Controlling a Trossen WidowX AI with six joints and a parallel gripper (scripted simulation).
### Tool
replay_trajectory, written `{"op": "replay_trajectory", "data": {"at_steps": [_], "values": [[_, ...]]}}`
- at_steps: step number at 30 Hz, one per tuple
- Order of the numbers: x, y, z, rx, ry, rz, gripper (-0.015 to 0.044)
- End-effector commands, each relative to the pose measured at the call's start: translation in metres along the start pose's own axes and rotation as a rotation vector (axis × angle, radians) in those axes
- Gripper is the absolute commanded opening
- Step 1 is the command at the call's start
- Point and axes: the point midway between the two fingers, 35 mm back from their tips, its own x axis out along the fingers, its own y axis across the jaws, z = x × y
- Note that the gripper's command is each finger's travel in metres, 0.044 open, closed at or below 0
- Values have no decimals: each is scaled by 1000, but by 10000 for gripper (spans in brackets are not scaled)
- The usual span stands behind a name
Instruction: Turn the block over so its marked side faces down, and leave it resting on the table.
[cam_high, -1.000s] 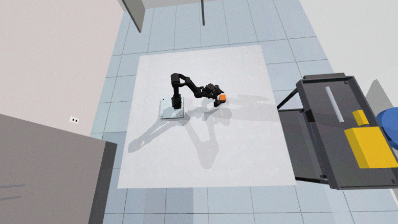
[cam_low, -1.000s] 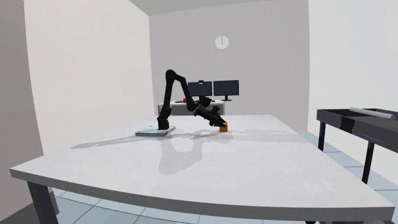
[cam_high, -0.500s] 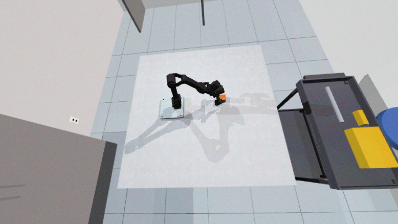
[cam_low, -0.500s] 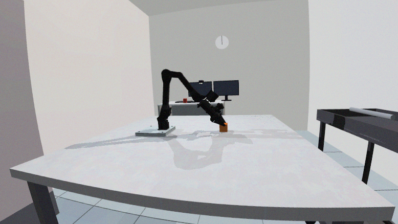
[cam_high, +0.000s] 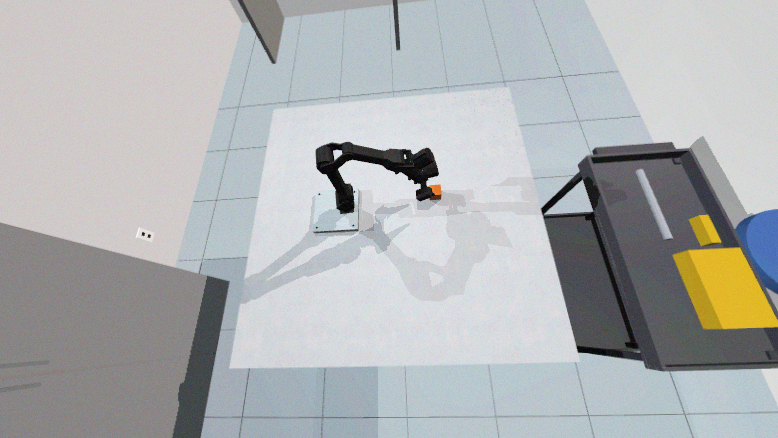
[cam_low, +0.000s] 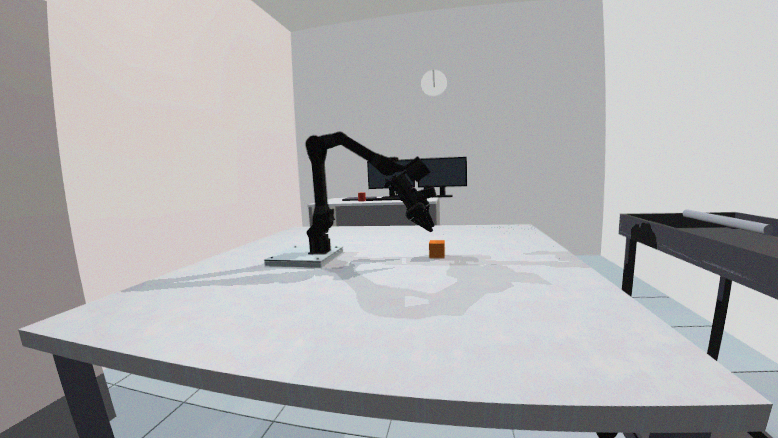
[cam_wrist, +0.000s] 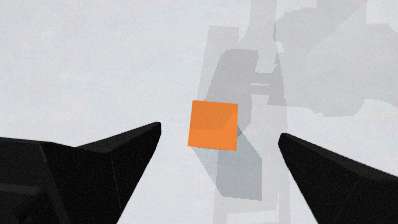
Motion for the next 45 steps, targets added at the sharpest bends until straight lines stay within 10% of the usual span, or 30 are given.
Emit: {"op": "replay_trajectory", "data": {"at_steps": [1, 20, 45], "values": [[-2, 0, 5, 5, 47, 3, 440], [-8, 1, 43, 4, 576, 5, 440], [39, 2, 14, 4, 581, 5, 440]]}}
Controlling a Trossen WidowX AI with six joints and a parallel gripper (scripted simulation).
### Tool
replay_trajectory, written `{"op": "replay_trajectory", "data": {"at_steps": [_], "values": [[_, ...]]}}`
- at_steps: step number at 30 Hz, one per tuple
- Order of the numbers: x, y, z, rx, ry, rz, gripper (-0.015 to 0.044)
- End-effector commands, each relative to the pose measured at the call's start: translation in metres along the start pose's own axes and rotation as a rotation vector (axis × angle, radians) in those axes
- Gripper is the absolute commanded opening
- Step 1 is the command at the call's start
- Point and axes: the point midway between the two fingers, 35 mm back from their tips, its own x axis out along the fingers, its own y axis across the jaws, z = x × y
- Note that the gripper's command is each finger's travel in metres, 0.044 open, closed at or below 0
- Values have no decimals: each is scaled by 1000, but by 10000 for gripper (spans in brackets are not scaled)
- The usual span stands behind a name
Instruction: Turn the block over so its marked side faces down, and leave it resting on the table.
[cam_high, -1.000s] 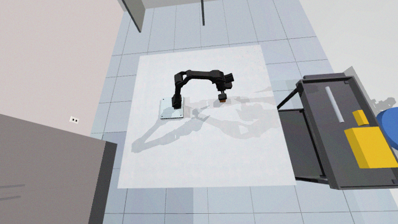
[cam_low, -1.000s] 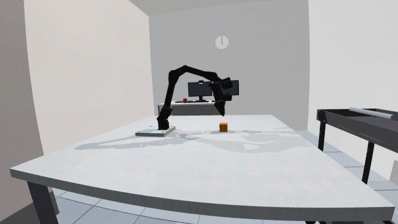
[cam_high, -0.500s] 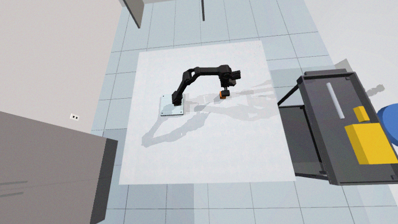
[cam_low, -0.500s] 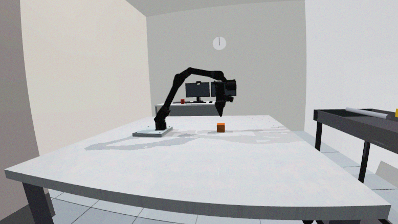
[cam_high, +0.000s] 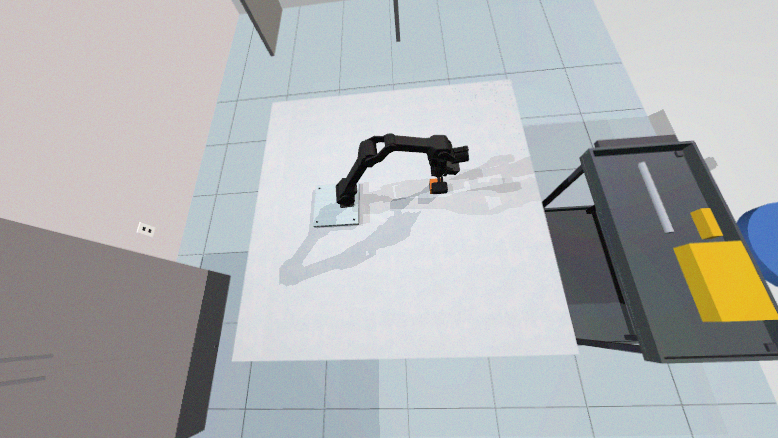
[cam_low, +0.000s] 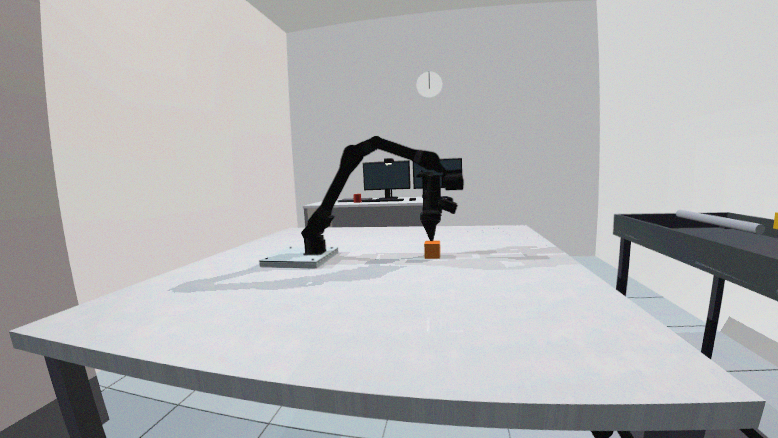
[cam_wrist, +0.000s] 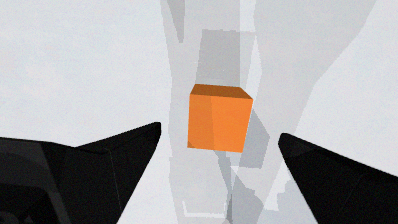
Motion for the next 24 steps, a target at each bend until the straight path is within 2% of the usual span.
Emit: {"op": "replay_trajectory", "data": {"at_steps": [1, 21, 24], "values": [[7, 1, 0, -1, 0, 4, 440], [36, 1, 0, -1, 0, 4, 440], [36, 1, 0, -1, 0, 4, 361]]}}
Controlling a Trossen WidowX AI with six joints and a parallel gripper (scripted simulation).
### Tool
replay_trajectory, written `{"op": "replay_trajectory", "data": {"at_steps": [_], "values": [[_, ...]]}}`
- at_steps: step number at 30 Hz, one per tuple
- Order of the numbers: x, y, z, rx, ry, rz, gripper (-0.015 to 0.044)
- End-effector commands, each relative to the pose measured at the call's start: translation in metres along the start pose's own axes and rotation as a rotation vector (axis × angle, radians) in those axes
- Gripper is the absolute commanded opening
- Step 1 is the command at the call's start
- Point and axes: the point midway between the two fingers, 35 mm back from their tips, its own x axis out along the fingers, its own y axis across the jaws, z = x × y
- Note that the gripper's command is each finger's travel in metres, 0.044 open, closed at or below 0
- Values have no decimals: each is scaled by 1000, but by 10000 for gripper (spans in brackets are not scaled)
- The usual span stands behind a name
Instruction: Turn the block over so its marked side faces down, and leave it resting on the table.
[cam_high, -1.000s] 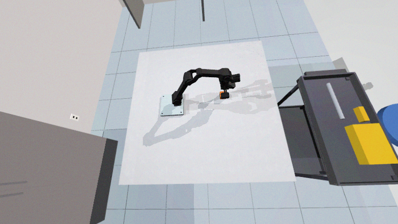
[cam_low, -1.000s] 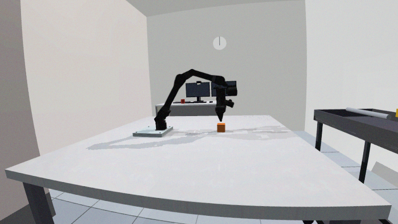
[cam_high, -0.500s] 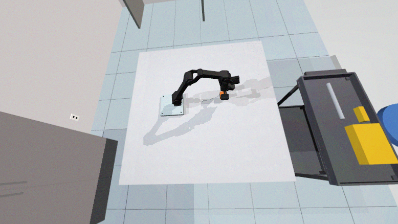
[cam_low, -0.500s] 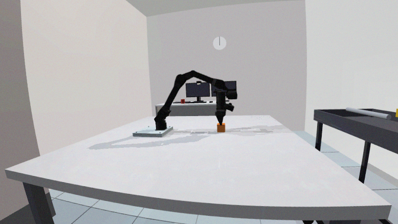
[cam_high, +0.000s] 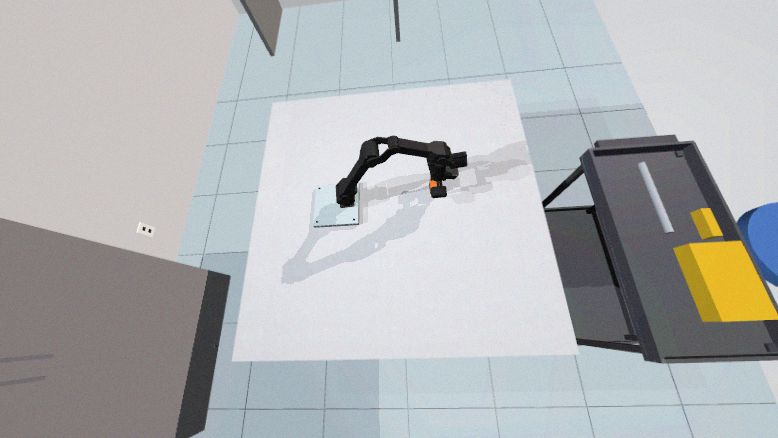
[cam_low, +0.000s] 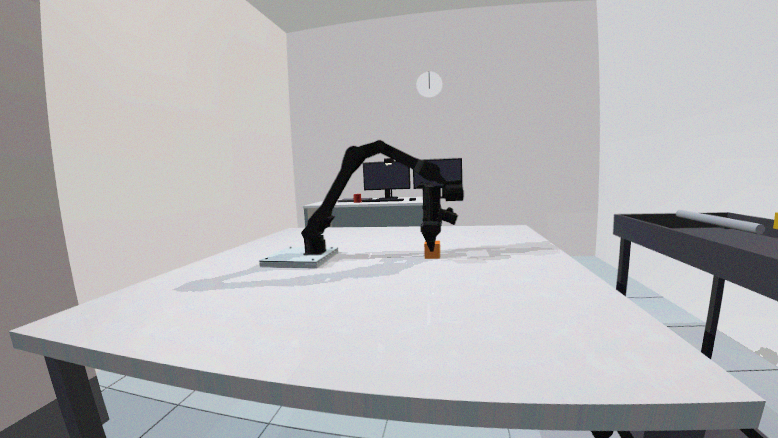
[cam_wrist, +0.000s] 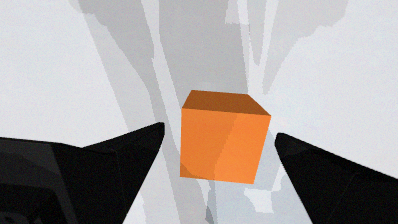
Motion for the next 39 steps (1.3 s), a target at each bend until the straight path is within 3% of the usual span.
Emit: {"op": "replay_trajectory", "data": {"at_steps": [1, 5, 24, 28, 39], "values": [[1, 1, 0, 1, -1, 4, 335], [1, 1, 0, 1, -1, 4, 230], [1, 1, 0, 1, -1, 4, 103], [-14, 1, 1, 1, -2, 4, 0], [-28, 1, 1, 0, -22, 4, 0]]}}
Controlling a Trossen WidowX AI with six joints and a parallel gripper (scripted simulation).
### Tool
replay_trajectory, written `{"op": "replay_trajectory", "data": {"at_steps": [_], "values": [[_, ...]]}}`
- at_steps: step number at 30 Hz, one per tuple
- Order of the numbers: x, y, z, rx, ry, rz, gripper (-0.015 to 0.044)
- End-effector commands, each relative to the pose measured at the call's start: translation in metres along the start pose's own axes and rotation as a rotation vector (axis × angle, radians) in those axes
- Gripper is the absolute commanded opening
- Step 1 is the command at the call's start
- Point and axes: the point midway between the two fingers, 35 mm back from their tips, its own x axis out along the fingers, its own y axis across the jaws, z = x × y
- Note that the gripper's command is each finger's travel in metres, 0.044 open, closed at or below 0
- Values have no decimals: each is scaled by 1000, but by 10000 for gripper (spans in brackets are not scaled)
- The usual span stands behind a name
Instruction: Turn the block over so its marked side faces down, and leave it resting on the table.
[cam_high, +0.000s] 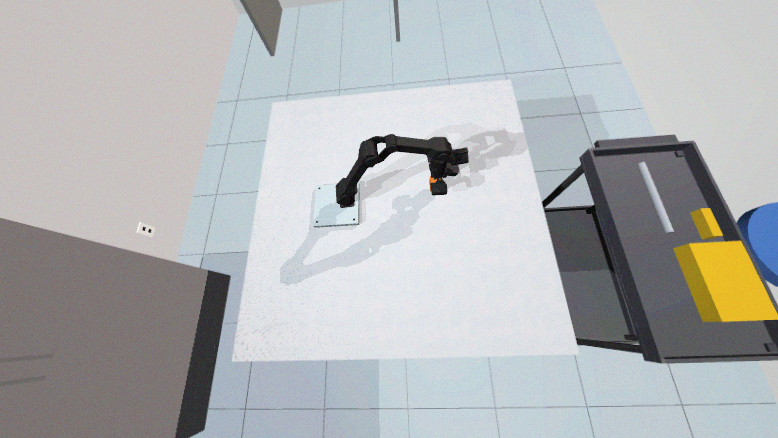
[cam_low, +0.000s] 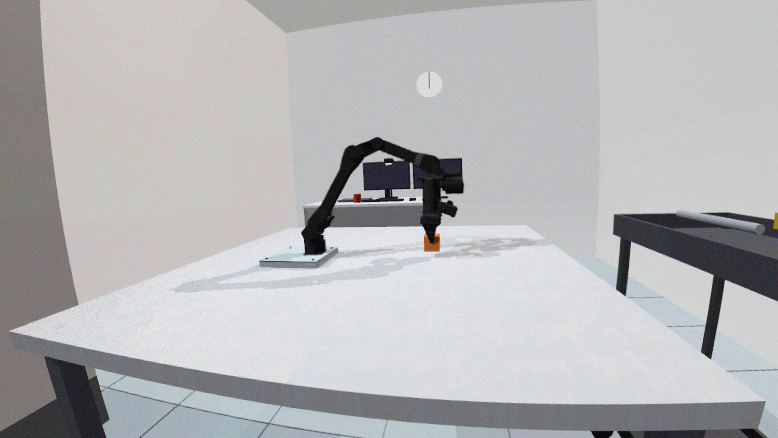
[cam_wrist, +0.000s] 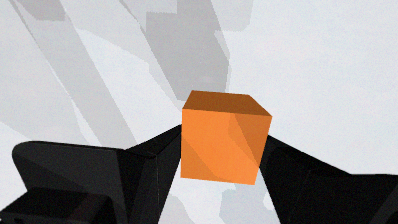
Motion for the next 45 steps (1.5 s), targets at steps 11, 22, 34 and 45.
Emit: {"op": "replay_trajectory", "data": {"at_steps": [11, 22, 34, 45], "values": [[1, 1, 4, -3, -176, 0, 0], [3, 1, 4, -3, -326, 0, 0], [3, 1, -2, 0, -489, 2, 0], [4, 1, -3, 1, -534, 2, 0]]}}
